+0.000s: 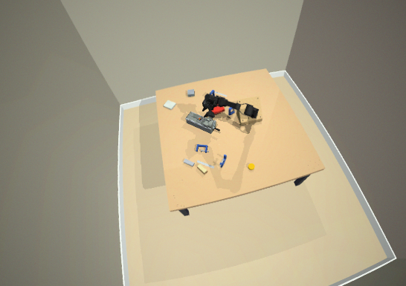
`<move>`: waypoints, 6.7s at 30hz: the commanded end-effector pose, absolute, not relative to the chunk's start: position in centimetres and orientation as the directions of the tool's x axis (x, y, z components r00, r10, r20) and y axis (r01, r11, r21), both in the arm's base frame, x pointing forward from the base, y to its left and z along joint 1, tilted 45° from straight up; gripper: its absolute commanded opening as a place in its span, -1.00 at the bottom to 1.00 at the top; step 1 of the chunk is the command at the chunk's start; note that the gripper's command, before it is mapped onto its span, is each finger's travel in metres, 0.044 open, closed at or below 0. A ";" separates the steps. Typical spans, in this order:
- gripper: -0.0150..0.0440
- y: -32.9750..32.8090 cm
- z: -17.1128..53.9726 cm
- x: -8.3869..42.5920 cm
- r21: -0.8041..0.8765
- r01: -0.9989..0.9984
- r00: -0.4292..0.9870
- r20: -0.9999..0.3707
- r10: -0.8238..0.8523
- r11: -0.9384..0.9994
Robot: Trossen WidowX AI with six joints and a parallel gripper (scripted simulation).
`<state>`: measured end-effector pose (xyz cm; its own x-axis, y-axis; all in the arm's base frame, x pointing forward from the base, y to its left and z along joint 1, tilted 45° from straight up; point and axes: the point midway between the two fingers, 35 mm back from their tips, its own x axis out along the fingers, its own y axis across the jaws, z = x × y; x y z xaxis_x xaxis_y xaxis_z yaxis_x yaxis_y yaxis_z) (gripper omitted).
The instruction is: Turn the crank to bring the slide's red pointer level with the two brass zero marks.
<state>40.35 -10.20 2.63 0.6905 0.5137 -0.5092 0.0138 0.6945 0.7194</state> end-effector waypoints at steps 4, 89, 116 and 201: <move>0.91 -10.2 2.6 40.4 0.719 0.014 0.691 -0.510 0.513 0.695; -0.49 -10.2 2.6 40.4 0.720 0.013 0.691 -0.509 0.514 0.694; 0.56 -10.2 2.6 40.4 0.720 0.013 0.691 -0.509 0.514 0.694; -0.49 -10.2 2.7 40.4 0.721 0.013 0.690 -0.507 0.515 0.693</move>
